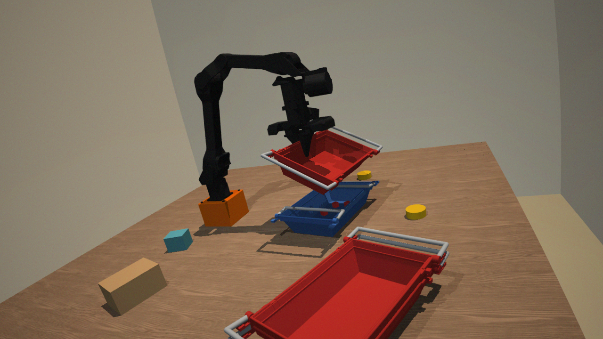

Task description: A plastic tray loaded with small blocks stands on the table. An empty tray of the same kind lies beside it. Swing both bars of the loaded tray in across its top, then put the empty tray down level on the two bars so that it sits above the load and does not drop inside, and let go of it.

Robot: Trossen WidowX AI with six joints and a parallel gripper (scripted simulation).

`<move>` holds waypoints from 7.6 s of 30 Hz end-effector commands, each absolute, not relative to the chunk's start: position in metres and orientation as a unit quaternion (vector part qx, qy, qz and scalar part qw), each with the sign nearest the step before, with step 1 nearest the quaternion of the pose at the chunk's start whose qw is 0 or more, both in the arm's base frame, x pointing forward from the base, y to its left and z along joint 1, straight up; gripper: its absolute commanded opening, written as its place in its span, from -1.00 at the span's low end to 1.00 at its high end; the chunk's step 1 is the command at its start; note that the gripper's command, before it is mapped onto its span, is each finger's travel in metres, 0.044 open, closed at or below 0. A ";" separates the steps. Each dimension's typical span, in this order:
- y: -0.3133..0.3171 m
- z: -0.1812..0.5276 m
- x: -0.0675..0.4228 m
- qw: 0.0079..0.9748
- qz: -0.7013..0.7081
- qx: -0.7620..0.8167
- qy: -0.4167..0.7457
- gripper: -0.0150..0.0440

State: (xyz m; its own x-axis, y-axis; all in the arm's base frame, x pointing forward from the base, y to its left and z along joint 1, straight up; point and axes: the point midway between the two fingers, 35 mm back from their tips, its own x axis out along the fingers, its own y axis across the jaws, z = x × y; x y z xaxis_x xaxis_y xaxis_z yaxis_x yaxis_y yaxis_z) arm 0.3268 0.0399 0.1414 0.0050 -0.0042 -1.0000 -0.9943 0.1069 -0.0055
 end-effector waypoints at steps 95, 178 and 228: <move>0.042 0.054 0.303 0.532 0.465 -0.477 0.523 -0.49; 0.043 0.036 0.298 0.532 0.466 -0.477 0.523 -0.49; 0.043 0.036 0.298 0.532 0.466 -0.477 0.523 0.90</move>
